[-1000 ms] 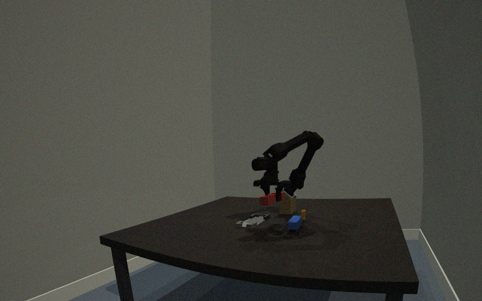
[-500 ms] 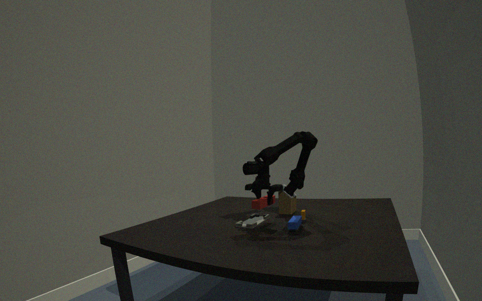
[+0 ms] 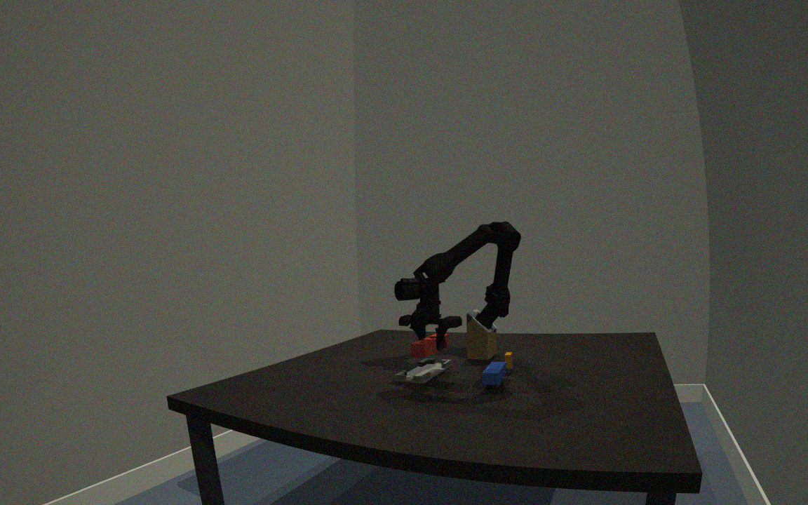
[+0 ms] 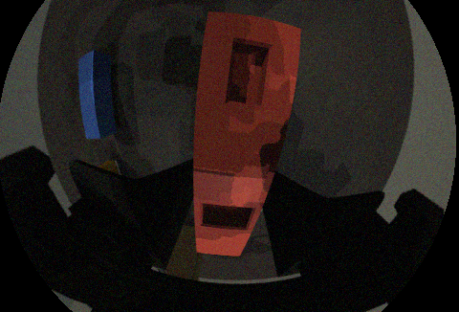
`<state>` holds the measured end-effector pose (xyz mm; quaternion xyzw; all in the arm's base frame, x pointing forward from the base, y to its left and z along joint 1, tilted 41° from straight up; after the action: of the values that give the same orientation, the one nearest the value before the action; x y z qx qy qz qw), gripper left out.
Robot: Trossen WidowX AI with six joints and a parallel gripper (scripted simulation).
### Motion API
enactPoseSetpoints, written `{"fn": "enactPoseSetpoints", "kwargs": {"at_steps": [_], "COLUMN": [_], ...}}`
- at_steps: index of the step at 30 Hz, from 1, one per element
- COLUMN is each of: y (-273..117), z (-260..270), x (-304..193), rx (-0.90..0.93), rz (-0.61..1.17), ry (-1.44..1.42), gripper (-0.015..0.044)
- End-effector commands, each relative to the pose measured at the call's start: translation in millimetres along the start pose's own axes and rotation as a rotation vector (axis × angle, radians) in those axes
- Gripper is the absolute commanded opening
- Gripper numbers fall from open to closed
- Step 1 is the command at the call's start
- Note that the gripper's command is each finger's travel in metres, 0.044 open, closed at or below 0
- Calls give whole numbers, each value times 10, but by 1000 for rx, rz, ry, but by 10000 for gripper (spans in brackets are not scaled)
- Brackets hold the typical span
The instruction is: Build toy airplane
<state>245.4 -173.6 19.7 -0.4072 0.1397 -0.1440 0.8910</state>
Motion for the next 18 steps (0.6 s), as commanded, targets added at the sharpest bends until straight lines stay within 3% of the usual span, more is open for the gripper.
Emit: {"fn": "enactPoseSetpoints", "kwargs": {"at_steps": [1, 6, 13, 18], "y": [86, 142, 143, 143], "z": [-136, -229, -229, -229], "x": [3, 3, 3, 3], "rx": [-3, -2, -2, -2], "rz": [7, 7, 7, 7], "ry": [-11, -21, -21, -21], "gripper": [0, 0, 184, 195]}}
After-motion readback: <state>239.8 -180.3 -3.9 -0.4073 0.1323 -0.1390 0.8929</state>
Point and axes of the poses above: the point midway between the two fingers, 35 mm back from their tips, its own y axis out along the fingers, its own z axis across the jaws, x = y × z, the point moved 10 cm from there along -y, back along the fingers, and after that the axes turned 13 degrees about y, right-handed, at the moved point
